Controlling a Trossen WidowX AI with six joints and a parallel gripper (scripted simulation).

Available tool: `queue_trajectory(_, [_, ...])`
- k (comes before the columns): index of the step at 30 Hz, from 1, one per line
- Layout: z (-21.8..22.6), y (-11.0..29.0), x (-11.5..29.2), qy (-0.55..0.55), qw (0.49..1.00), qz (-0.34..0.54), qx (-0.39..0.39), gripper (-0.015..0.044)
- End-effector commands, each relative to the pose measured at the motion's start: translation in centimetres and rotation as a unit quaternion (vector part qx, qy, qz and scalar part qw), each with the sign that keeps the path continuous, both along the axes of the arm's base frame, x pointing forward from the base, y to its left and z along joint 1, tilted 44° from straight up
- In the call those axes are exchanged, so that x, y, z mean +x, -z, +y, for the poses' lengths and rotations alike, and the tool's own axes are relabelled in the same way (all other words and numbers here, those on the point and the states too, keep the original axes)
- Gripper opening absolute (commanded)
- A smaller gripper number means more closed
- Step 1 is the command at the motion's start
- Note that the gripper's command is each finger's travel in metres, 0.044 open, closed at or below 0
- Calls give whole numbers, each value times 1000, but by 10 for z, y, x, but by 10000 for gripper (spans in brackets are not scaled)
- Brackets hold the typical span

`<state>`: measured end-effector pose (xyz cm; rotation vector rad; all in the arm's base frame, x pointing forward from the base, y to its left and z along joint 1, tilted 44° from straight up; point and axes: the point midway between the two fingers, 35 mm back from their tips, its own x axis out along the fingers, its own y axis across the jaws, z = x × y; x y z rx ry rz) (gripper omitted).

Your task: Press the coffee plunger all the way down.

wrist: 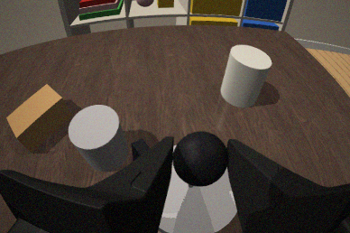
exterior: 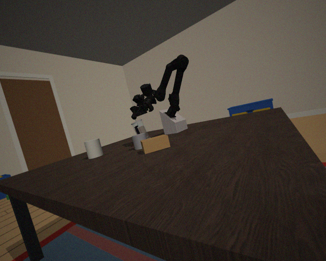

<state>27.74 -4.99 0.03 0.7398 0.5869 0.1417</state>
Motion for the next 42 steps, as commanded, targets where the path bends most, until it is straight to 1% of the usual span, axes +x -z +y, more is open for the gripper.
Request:
queue_trajectory(1, [3, 3, -1, -3, 1000, 8, 7, 113])
queue_trajectory(21, [-1, 1, 2, 1, 1000, 1, 3, 113])
queue_trajectory(33, [-1, 1, 2, 1, 1000, 1, 3, 428])
queue_trajectory(34, [-1, 1, 2, 1, 1000, 1, 3, 440])
queue_trajectory(38, [-4, -1, 2, 0, 1000, 3, 2, 440])
queue_trajectory(42, [-19, -14, -1, -2, 1000, 9, 0, 440])
